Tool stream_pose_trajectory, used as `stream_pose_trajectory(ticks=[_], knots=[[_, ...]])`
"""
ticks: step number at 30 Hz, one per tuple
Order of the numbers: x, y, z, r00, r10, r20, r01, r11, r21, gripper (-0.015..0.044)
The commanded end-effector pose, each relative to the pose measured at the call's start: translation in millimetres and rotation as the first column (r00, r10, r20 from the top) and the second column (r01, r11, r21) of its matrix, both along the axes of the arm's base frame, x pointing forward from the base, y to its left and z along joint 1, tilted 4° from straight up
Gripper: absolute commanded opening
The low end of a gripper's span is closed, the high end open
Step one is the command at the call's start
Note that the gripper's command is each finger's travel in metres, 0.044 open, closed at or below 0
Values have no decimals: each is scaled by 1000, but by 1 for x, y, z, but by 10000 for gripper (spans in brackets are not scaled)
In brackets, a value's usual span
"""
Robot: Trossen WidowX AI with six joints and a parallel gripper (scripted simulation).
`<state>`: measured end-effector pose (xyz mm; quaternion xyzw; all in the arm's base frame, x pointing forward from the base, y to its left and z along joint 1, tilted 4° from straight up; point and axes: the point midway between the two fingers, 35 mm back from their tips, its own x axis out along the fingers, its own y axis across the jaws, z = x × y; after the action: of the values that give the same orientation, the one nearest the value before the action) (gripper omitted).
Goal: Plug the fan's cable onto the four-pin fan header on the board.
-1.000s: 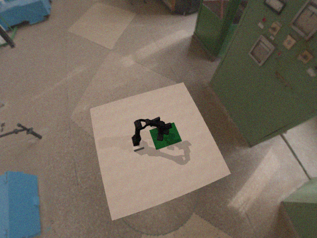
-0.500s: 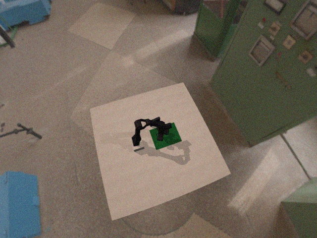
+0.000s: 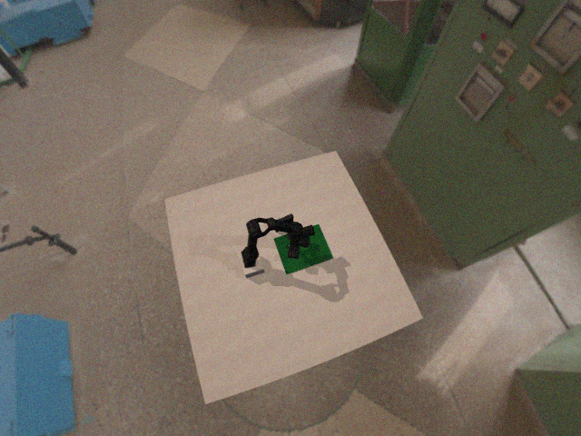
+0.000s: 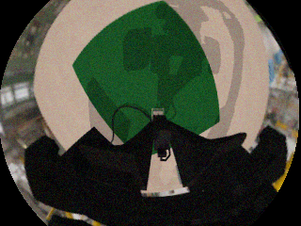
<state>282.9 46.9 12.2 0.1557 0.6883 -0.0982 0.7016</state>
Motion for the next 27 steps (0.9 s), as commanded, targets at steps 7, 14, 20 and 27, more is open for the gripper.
stream_pose_trajectory(ticks=[7,14,20,27], knots=[[0,0,-2,1000,3,1,-3,1000,-3,0],[0,0,-5,1000,2,1,-2,1000,-3,0],[0,0,-9,1000,2,1,-2,1000,-2,0],[1,1,-14,1000,2,1,-2,1000,-2,0]])
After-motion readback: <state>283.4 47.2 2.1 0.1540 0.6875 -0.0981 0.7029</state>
